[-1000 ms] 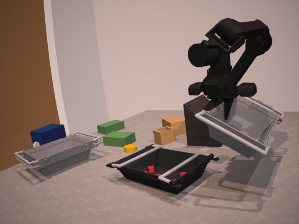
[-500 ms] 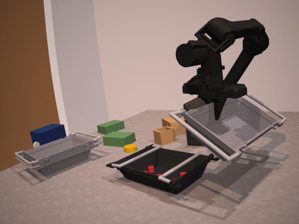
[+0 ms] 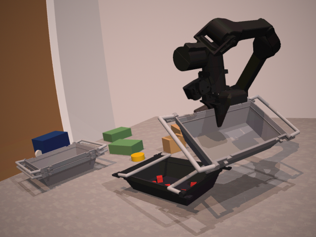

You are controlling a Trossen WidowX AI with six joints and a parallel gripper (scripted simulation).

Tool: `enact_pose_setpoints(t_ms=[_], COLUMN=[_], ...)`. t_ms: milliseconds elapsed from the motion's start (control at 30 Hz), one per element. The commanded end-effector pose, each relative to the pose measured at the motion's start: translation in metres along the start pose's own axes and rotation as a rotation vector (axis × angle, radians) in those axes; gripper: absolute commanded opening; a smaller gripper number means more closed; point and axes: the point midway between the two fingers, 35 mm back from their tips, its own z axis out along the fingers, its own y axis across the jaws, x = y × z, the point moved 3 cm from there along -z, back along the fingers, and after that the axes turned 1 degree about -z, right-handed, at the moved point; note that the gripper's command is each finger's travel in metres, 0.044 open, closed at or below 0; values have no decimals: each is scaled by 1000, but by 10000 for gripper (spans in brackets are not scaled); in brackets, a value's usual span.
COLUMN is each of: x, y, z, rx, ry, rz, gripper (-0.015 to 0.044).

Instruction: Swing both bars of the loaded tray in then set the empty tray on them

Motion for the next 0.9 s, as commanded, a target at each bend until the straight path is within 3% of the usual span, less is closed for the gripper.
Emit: enact_pose_setpoints(t_ms=[0,867], x=[-6,-39], y=[-2,-35], z=[-8,-12], rx=[-12,-19], ry=[-22,-14], rz=[59,509], gripper=[0,0])
